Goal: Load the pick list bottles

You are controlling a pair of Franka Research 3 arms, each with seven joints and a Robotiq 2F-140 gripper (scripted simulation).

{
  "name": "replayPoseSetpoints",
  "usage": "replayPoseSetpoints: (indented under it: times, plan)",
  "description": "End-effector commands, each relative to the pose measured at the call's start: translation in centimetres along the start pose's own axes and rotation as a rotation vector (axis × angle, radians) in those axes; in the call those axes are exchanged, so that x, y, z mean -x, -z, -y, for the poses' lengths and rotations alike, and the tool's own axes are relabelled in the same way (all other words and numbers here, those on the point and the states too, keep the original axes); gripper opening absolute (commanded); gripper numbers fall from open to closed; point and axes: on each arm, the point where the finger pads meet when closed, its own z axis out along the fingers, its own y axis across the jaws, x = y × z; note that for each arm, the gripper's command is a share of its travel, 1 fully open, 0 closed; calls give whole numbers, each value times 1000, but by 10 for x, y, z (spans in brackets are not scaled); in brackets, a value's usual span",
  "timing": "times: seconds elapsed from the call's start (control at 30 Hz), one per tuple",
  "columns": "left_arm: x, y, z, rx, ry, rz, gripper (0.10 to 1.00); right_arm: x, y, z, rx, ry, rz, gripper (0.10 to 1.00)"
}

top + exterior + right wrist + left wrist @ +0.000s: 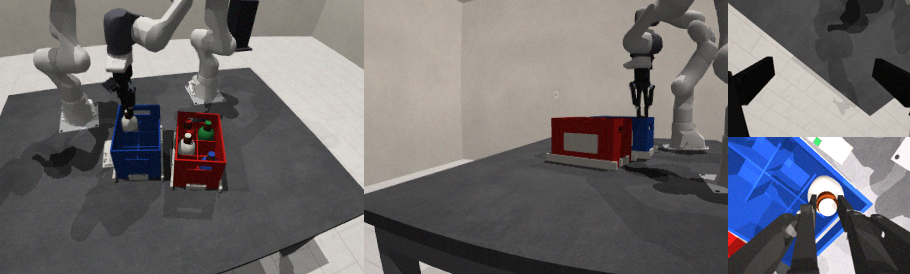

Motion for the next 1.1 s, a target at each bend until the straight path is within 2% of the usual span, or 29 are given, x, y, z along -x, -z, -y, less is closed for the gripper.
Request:
replayPoseSetpoints:
  times: [0.0,1.07]
  plan:
    - [-4,2,0,-5,2,-14,99,-1,0,0,0,-4,-4,1000]
    - [-4,-12,1,-5,2,-14,99,-1,0,0,0,-4,-4,1000]
